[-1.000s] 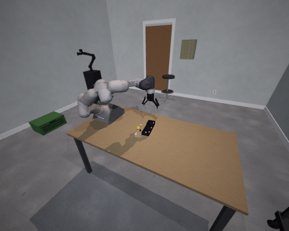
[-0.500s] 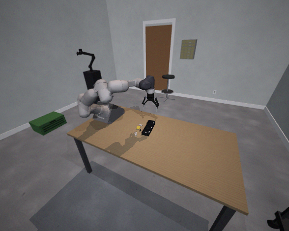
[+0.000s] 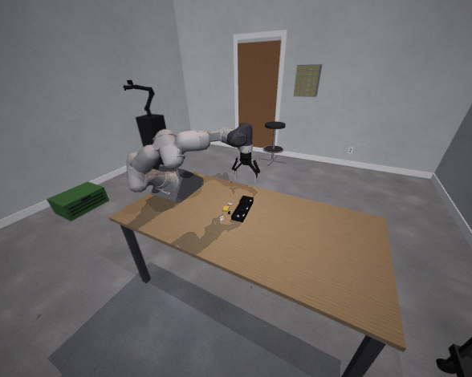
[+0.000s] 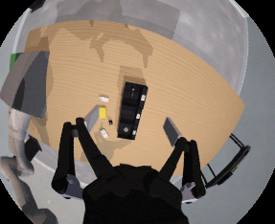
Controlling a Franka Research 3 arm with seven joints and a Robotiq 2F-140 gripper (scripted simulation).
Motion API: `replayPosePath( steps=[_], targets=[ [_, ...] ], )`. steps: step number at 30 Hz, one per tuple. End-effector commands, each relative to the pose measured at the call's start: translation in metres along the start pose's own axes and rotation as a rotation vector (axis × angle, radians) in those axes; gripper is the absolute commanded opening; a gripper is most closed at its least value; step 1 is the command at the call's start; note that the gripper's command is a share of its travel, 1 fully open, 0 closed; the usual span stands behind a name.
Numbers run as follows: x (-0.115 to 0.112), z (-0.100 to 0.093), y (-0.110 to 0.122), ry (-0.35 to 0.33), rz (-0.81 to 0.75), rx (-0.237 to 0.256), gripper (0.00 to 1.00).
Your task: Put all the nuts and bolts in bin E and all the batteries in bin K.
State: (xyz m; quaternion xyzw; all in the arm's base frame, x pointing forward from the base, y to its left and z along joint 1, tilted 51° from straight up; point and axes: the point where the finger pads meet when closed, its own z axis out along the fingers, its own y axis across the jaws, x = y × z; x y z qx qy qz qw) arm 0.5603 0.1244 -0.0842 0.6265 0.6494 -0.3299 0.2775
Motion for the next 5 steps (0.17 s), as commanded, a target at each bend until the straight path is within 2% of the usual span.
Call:
replayPosePath(
  steps=[1,5],
  targets=[
    [0.0001,-0.0005,-0.0006,0.002,-0.003,0.003,1.0],
    [0.0001,-0.0005,-0.0006,0.002,-0.003,0.003,1.0]
  ],
)
